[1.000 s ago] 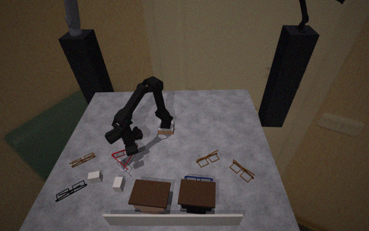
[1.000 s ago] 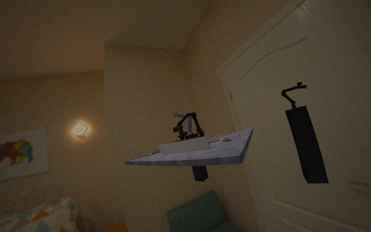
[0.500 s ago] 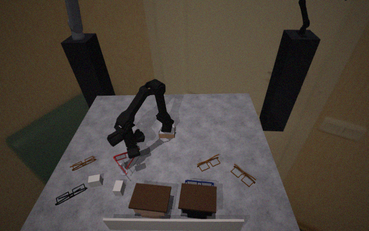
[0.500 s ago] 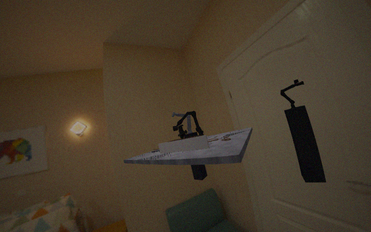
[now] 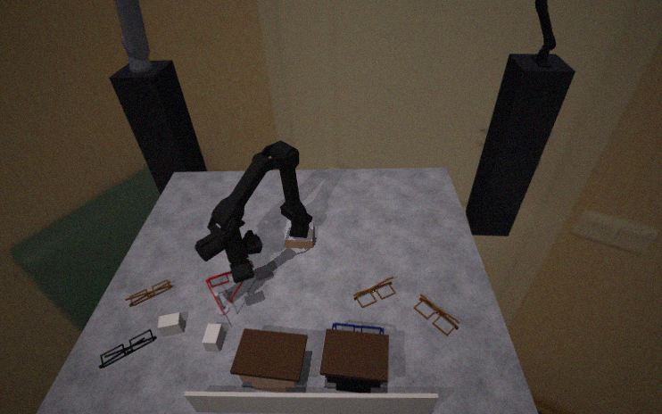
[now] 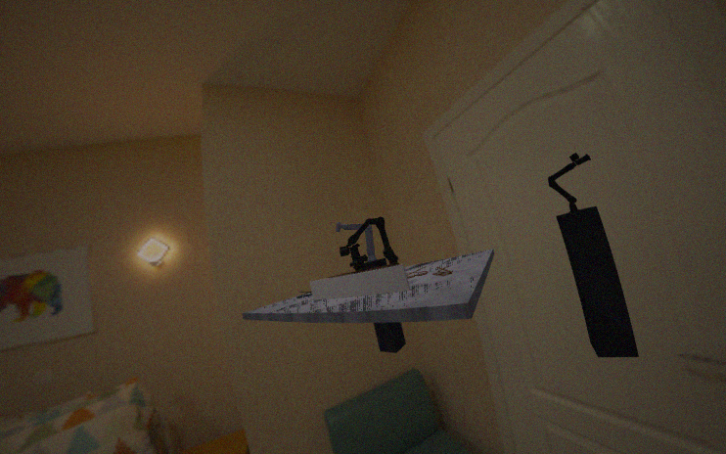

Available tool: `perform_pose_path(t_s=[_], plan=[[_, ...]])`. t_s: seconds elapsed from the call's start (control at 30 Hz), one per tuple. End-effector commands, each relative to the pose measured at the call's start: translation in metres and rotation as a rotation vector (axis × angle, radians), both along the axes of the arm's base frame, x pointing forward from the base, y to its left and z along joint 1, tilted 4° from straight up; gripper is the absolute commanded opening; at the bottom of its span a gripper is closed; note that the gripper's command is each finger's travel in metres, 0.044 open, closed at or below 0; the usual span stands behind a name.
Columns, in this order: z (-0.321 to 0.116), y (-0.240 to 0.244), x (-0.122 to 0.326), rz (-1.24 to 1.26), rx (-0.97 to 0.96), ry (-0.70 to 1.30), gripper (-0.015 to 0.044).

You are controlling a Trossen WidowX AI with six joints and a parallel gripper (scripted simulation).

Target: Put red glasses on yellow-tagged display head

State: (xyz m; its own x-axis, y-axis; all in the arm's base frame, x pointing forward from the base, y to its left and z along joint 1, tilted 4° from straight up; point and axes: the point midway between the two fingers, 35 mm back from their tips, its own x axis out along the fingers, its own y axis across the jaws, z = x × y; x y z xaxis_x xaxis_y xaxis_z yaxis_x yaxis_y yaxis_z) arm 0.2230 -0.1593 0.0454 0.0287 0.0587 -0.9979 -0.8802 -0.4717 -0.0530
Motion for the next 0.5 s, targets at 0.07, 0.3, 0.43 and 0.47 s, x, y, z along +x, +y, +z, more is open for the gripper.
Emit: perform_pose_path(t_s=[0.07, 0.3, 0.43, 0.47], plan=[[-0.0011, 0.0036, -0.0045, 0.001, 0.001, 0.006, 0.0], [-0.001, 0.0069, -0.0072, 0.001, 0.002, 0.007, 0.0], [-0.001, 0.0085, -0.0084, 0.001, 0.002, 0.007, 0.0], [-0.001, 0.0089, -0.0088, 0.001, 0.002, 0.007, 0.0]])
